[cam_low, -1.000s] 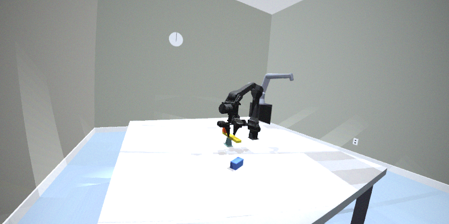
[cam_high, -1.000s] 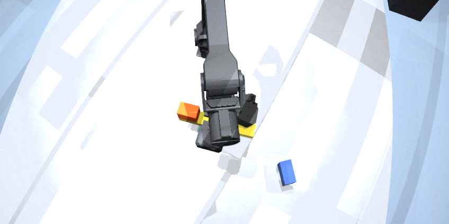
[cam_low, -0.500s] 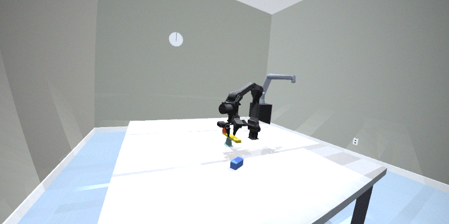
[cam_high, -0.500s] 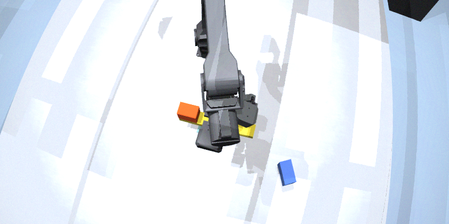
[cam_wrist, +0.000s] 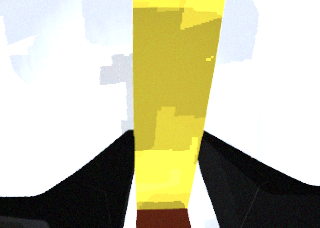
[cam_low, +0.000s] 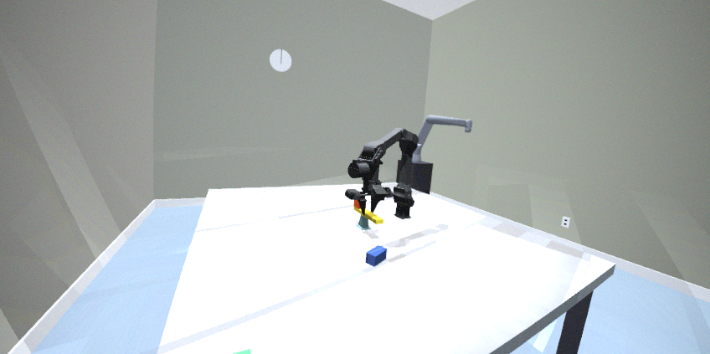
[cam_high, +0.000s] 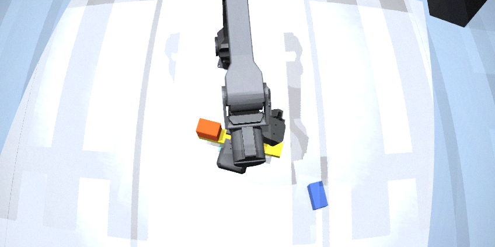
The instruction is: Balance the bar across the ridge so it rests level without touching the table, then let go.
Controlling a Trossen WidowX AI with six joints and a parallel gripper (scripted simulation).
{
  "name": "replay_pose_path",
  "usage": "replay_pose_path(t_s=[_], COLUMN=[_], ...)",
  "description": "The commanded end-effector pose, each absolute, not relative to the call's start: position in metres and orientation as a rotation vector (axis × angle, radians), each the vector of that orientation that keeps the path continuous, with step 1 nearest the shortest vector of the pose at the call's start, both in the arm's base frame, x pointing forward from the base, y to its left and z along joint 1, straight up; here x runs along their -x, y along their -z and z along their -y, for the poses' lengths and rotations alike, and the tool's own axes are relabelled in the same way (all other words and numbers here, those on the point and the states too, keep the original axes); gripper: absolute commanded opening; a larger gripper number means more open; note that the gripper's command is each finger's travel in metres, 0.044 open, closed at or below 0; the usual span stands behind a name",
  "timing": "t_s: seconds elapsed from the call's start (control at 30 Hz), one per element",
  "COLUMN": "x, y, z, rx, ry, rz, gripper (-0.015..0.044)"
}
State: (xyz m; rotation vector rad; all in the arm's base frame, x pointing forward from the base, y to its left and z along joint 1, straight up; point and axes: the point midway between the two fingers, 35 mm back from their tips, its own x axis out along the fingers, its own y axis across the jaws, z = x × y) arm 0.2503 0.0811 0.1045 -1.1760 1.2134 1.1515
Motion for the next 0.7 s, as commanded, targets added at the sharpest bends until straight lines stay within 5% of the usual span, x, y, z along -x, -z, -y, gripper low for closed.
replay_pose_path(t_s=[0.0, 0.67], x=[-0.2502, -0.2500], y=[-0.1037, -0.1020], z=[-0.0818, -0.0819], rx=[1.175, 1.175], ry=[-1.155, -1.155], rz=[-1.209, -1.209], gripper=[0.0000, 0.0000])
